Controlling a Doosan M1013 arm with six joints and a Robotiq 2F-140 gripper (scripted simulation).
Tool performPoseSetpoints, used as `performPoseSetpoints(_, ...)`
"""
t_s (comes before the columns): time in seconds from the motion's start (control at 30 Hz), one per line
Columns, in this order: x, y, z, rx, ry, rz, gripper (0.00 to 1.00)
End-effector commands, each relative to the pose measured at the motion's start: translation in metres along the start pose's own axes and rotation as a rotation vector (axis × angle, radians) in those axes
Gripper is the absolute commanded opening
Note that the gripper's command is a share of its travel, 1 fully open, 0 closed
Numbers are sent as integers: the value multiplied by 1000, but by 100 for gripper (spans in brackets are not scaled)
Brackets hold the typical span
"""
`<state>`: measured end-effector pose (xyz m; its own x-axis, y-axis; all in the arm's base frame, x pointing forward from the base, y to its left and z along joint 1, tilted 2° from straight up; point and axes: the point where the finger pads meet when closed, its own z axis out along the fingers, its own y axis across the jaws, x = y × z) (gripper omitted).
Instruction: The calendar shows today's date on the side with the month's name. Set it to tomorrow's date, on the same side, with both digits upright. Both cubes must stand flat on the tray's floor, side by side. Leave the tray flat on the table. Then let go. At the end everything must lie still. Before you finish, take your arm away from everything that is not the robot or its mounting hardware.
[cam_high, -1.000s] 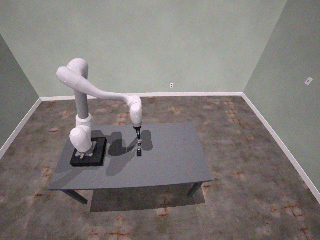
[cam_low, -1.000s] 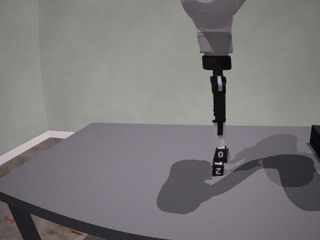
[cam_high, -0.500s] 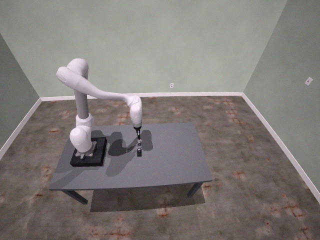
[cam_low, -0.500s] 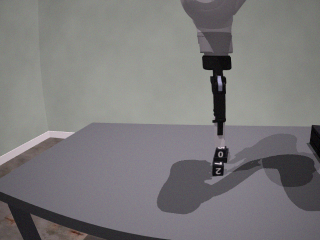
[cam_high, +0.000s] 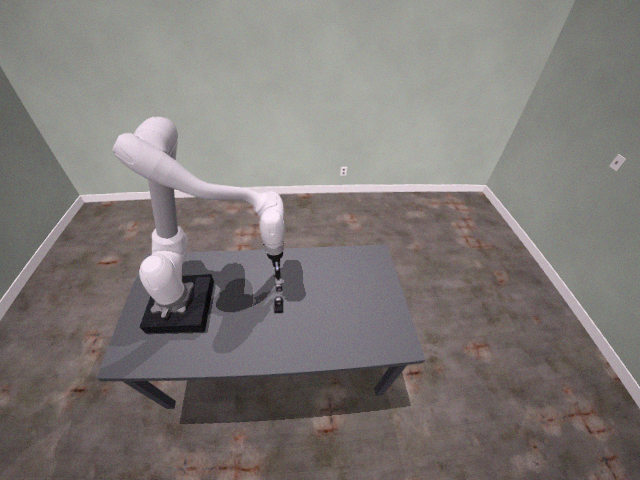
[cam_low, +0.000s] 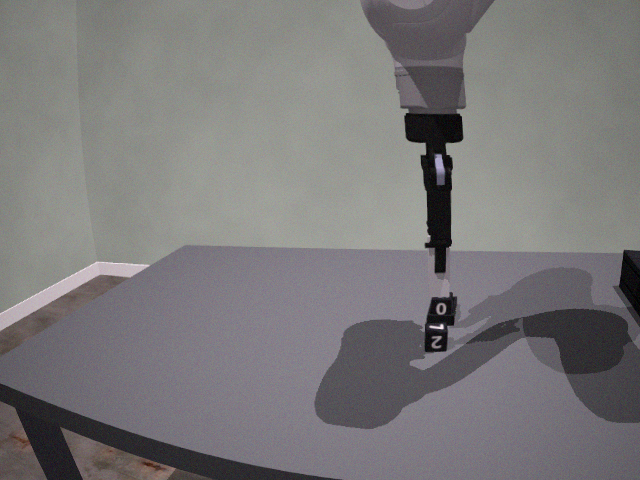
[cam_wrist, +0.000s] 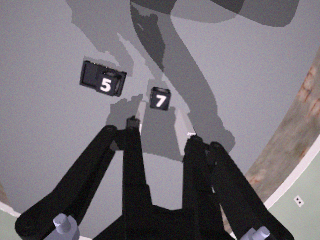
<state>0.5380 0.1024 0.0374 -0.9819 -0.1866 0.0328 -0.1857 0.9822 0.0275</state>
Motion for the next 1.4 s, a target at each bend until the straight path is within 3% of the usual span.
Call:
performPoseSetpoints(0.0,0,0,1,0,0,0,29)
performPoseSetpoints(1.37,0,1,47,0,0,0,29)
